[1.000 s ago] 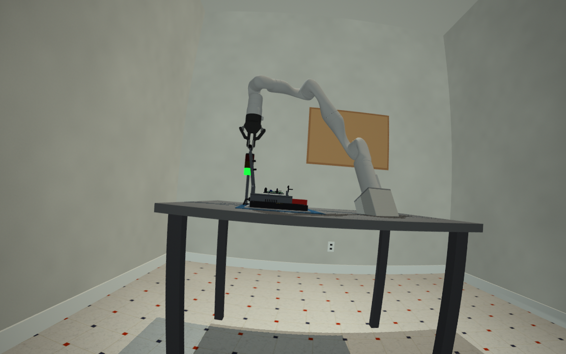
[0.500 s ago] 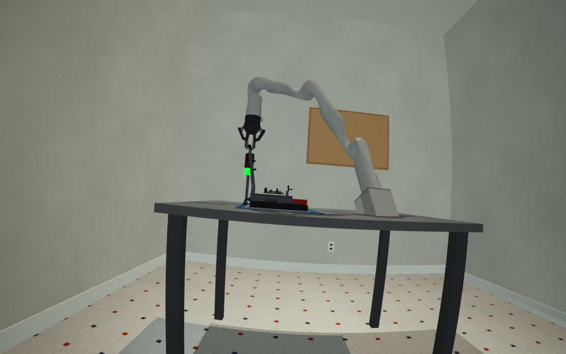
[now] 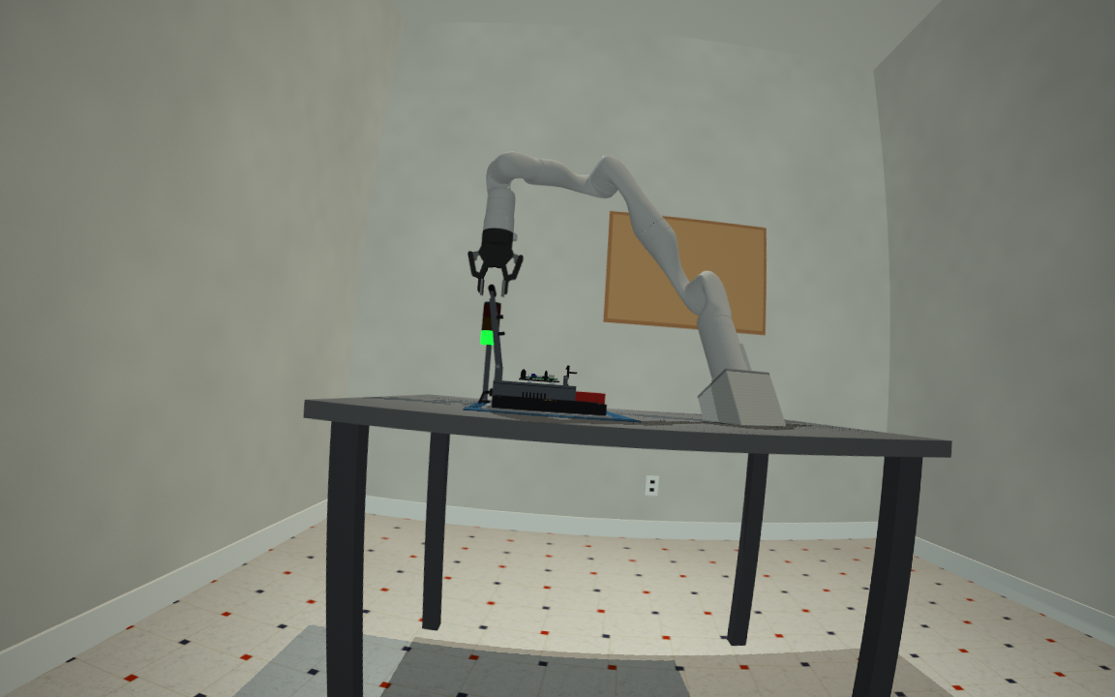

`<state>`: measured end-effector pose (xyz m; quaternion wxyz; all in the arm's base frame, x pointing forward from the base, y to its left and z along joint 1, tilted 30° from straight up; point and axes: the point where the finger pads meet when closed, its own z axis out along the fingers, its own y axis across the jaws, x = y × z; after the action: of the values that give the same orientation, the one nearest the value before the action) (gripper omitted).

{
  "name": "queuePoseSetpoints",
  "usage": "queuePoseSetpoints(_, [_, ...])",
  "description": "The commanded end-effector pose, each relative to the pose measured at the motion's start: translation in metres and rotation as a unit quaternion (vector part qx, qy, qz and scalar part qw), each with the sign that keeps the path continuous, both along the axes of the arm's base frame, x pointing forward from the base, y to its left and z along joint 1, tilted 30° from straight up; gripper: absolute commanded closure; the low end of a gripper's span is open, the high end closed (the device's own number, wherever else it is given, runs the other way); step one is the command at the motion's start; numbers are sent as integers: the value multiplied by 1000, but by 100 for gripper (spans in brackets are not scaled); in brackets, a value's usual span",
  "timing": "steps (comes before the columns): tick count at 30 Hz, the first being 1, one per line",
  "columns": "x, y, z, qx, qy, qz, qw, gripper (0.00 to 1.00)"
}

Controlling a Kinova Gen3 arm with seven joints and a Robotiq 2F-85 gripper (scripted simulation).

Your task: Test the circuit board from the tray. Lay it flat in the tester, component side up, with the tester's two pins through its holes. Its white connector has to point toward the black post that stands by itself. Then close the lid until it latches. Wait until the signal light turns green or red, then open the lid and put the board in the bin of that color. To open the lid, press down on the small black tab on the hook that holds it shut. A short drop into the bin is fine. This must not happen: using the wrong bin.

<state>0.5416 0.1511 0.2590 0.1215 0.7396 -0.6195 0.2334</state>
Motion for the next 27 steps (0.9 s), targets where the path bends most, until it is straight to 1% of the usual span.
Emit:
queuePoseSetpoints(1, [0, 1, 1, 1, -1, 1, 1000, 50])
queuePoseSetpoints(19, [0, 1, 1, 1, -1, 1, 1000, 50])
queuePoseSetpoints(23, [-1, 4, 7, 1, -1, 1, 1000, 50])
queuePoseSetpoints(27, [-4, 10, 18, 1, -1, 1, 1000, 50])
